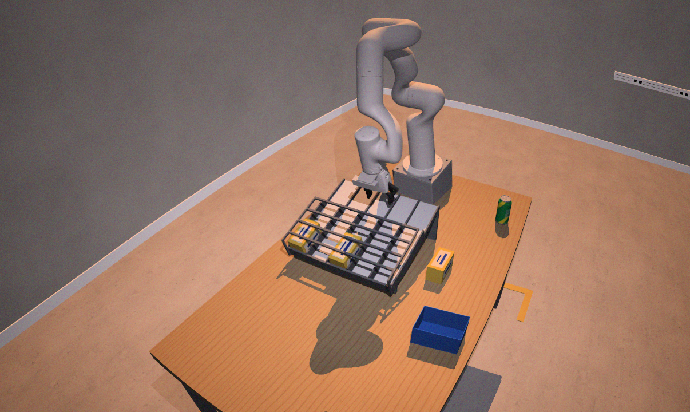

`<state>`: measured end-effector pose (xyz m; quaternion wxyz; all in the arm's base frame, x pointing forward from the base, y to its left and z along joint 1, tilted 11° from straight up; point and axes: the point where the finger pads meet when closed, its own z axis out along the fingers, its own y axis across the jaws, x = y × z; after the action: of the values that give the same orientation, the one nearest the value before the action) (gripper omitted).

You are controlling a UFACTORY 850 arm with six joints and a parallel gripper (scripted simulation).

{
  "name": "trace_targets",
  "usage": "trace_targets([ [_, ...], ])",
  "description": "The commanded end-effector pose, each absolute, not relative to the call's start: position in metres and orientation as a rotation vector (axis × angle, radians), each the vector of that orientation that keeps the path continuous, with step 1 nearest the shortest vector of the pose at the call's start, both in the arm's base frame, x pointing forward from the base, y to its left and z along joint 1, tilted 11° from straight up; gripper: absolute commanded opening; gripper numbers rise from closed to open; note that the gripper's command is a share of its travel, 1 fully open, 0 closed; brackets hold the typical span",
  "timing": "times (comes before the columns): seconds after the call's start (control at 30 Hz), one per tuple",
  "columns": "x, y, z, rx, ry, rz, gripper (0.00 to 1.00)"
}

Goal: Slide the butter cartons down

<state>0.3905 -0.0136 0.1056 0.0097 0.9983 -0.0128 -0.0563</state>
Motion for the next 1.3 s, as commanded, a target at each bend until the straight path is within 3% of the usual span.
trace_targets([
  [0.0,0.3928,-0.0138,0.1009,3.117,-0.04,-0.168,1.0],
  [0.33,0.3928,-0.0138,0.1009,3.117,-0.04,-0.168,1.0],
  [0.37,0.3929,-0.0138,0.1011,3.117,-0.04,-0.167,0.0],
  [1.27,0.3929,-0.0138,0.1011,3.117,-0.04,-0.167,0.0],
])
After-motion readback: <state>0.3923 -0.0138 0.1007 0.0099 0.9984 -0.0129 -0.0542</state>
